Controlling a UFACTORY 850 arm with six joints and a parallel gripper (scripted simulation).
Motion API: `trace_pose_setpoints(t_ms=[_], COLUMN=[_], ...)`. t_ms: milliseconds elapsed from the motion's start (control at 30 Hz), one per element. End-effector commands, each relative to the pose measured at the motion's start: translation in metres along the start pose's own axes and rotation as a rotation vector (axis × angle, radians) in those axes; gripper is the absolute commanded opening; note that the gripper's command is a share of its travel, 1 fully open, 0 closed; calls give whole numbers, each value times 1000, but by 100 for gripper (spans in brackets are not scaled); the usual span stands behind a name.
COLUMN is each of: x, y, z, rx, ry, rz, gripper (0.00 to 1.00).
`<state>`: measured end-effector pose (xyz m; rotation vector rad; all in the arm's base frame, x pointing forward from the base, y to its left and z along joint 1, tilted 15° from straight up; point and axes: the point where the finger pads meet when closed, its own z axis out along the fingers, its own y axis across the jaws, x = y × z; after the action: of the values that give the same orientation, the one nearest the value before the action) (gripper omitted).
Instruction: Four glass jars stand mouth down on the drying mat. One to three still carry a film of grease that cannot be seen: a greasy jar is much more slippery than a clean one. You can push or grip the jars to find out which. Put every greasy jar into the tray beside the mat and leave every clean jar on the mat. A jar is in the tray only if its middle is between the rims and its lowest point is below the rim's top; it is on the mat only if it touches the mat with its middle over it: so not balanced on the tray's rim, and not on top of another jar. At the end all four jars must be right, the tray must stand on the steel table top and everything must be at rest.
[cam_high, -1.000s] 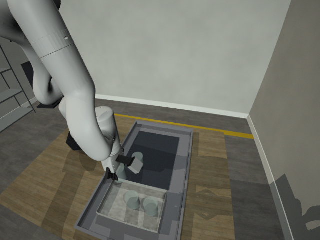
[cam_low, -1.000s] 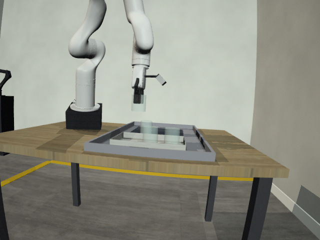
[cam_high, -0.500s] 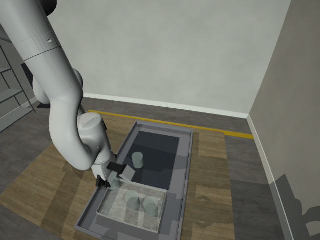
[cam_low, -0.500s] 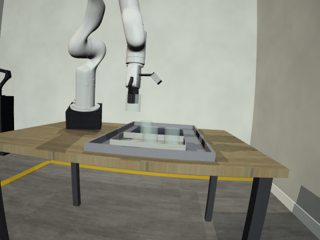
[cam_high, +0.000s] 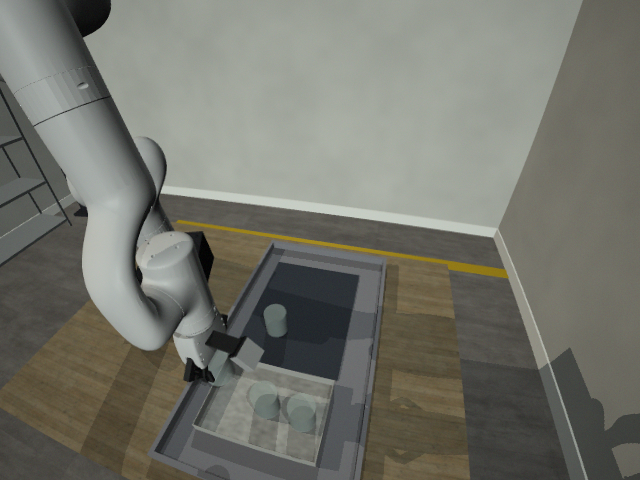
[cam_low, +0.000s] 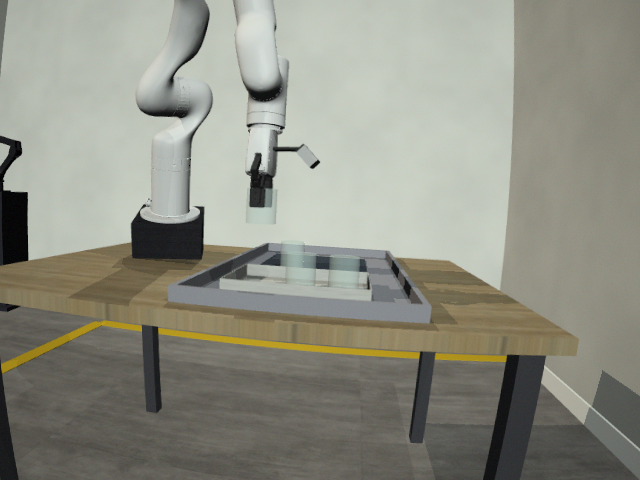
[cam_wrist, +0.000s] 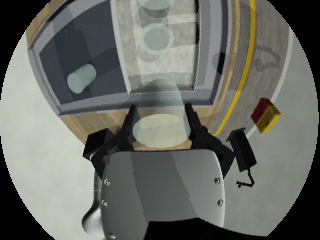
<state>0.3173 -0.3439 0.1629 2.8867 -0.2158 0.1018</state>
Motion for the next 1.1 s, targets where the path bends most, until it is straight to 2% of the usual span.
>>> trace_pose_setpoints(t_ms=[0, 1067], x=[0, 0], y=[1, 1], z=[9, 82], rx=[1, 1], ry=[1, 1], rz=[0, 0], gripper=[0, 0])
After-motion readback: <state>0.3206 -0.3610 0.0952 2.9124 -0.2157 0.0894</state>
